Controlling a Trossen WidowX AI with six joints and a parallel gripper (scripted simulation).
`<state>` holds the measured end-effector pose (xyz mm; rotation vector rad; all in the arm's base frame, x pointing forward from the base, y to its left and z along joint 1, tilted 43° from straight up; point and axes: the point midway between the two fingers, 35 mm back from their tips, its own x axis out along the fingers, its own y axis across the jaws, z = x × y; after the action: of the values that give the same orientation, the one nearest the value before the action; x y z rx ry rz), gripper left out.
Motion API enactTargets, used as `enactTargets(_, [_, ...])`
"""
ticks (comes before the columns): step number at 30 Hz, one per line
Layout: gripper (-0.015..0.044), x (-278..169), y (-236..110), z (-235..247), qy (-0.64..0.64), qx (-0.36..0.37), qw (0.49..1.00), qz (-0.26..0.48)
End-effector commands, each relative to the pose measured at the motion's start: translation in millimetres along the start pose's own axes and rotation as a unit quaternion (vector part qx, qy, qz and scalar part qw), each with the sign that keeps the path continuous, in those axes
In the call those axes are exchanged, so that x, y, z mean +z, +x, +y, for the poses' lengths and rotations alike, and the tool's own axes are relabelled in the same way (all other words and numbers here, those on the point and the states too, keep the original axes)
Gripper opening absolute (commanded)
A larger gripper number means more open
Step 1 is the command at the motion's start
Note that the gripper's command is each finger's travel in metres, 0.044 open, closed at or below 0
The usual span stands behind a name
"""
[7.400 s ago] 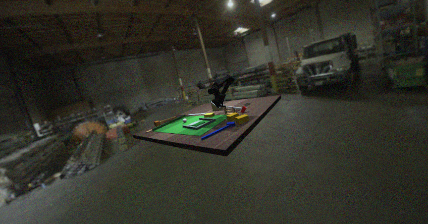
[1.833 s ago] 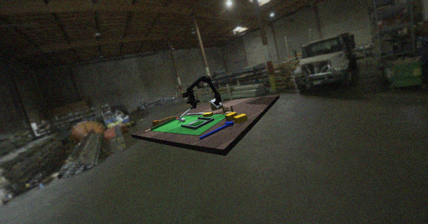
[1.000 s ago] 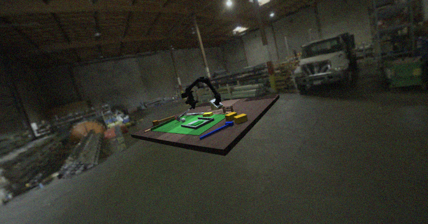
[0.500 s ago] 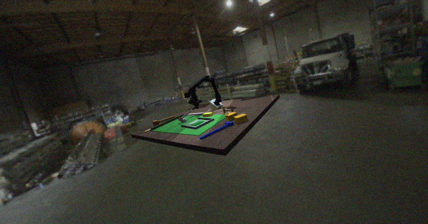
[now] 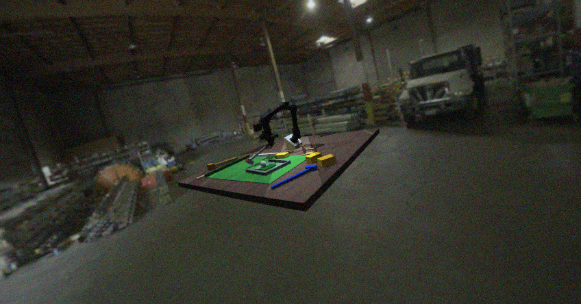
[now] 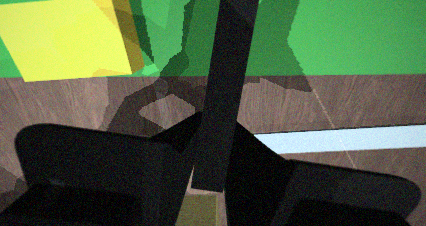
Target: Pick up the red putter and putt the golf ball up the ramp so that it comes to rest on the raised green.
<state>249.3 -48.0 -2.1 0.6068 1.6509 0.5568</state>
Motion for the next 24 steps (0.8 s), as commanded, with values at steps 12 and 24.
enactTargets(12, [0.0,0.7,-39.7,-0.1,-0.001,-0.003,1.0,-0.007])
enactTargets(24, [0.0,0.7,-39.7,-0.1,-0.001,-0.003,1.0,-0.007])
